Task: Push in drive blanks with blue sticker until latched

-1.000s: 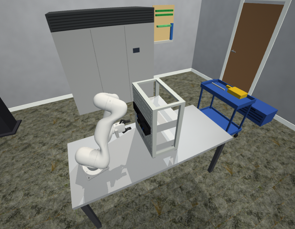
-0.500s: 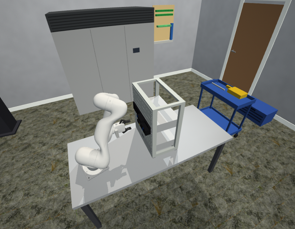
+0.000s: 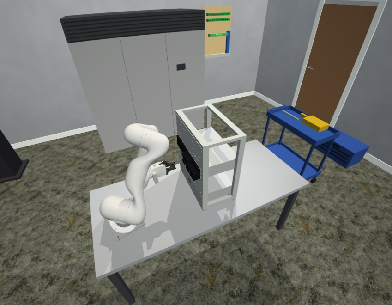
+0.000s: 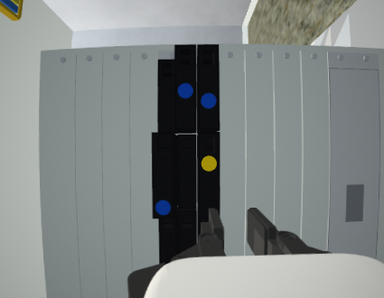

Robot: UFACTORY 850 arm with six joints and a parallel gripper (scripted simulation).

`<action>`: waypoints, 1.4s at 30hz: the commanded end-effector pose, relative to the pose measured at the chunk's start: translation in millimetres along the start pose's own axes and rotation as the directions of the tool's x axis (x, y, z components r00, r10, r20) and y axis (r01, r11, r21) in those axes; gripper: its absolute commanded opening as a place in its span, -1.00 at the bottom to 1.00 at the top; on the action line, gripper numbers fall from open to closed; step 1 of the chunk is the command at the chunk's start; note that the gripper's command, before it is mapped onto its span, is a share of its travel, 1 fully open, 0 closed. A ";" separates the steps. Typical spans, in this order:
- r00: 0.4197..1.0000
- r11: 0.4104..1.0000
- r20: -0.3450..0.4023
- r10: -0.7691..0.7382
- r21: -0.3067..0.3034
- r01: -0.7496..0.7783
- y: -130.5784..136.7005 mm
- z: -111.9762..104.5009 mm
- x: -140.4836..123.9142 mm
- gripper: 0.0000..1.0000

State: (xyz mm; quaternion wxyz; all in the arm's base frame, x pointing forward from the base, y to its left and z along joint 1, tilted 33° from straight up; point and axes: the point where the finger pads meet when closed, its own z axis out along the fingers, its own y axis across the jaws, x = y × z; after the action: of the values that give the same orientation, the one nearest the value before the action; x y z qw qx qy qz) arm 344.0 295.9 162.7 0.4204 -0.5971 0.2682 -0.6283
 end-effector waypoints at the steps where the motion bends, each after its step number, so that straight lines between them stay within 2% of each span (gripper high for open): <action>1: 1.000 1.000 0.000 0.001 0.001 -0.001 -0.6 0.2 -0.2 -1.00; 28: 1.000 1.000 0.000 0.001 0.001 -0.001 -1.8 0.2 0.3 -1.00; 42: 1.000 1.000 0.000 0.001 0.001 -0.001 -53.0 2.2 23.9 -1.00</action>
State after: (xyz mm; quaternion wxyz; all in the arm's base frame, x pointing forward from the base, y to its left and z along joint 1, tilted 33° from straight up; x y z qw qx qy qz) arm 338.4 300.6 206.6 0.4214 -0.5962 0.2679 -0.6286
